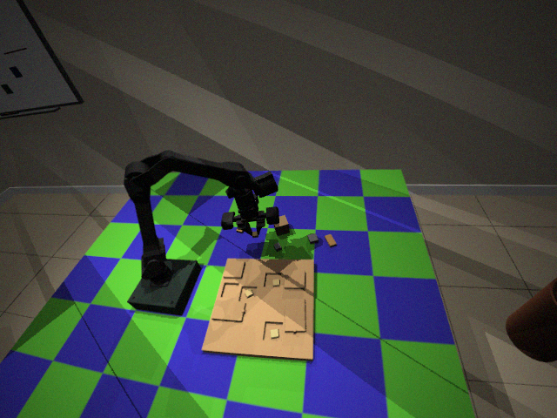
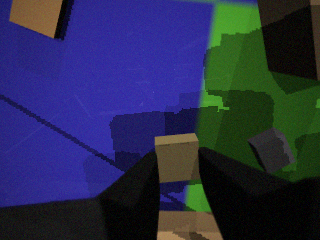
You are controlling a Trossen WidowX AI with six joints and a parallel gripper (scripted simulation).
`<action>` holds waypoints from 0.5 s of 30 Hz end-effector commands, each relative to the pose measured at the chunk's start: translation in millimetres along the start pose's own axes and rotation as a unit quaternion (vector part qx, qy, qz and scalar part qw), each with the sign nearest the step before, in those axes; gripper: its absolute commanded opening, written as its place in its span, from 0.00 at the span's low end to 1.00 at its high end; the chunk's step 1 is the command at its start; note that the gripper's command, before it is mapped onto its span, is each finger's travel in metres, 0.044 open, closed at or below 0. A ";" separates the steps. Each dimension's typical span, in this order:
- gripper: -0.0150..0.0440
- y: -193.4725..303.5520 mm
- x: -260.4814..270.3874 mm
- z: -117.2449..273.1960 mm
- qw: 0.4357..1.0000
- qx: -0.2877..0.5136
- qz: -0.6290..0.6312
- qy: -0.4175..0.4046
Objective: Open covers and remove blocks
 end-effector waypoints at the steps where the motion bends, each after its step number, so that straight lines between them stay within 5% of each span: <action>1: 0.39 0.2 0.8 -6.0 1.000 -0.001 -0.002 -0.002; 15: 0.39 1.0 2.0 -28.8 1.000 -0.001 -0.002 -0.002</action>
Point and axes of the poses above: the point midway between the two fingers, 35 mm back from their tips, its own z axis back along the fingers, its own x axis across the jaws, y = z × x, the point moved 10 cm from there along z, back along the fingers, and after that the axes turned 13 degrees about -z, right-handed, at the moved point
